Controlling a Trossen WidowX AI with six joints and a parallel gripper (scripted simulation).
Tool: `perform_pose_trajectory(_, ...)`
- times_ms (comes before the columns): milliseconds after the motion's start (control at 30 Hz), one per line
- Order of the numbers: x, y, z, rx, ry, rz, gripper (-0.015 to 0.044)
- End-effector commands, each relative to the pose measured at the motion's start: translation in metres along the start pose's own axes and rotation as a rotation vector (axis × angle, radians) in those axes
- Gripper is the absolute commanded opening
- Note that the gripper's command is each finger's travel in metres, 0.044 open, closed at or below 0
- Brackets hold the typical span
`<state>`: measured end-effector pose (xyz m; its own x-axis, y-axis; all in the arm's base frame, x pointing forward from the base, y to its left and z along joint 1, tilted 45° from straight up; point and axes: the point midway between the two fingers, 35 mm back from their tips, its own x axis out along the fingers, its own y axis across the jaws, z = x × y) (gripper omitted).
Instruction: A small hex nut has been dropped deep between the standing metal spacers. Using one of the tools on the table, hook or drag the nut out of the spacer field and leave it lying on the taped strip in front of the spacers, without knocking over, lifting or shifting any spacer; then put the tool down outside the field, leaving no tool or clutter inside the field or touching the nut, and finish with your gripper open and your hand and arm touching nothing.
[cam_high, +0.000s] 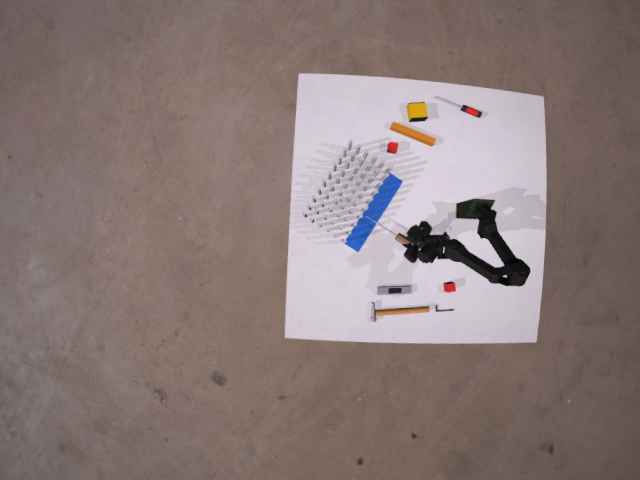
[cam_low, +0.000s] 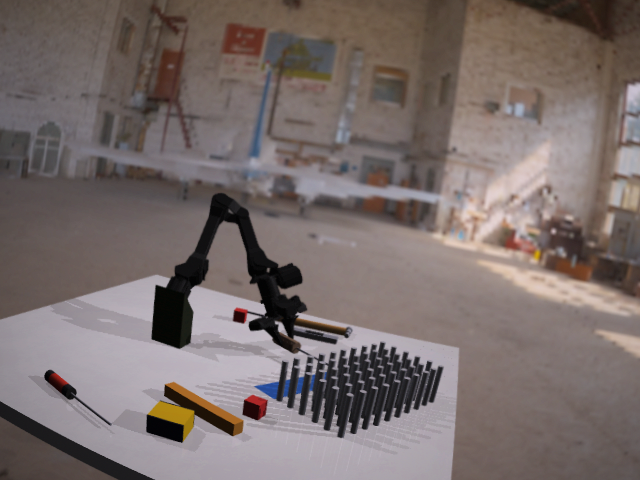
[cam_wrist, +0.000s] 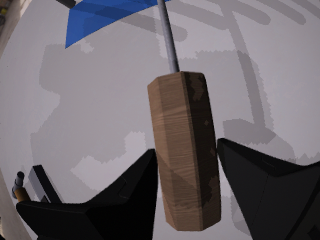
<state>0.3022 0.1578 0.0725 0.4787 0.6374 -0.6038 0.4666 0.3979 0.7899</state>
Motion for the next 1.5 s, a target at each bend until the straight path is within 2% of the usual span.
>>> perform_pose_trajectory(0,0.002,-0.001,0.001,0.006,-0.015,0.007,0.0)
perform_pose_trajectory(1467,0.013,0.001,0.023,0.001,-0.015,0.008,0.0)
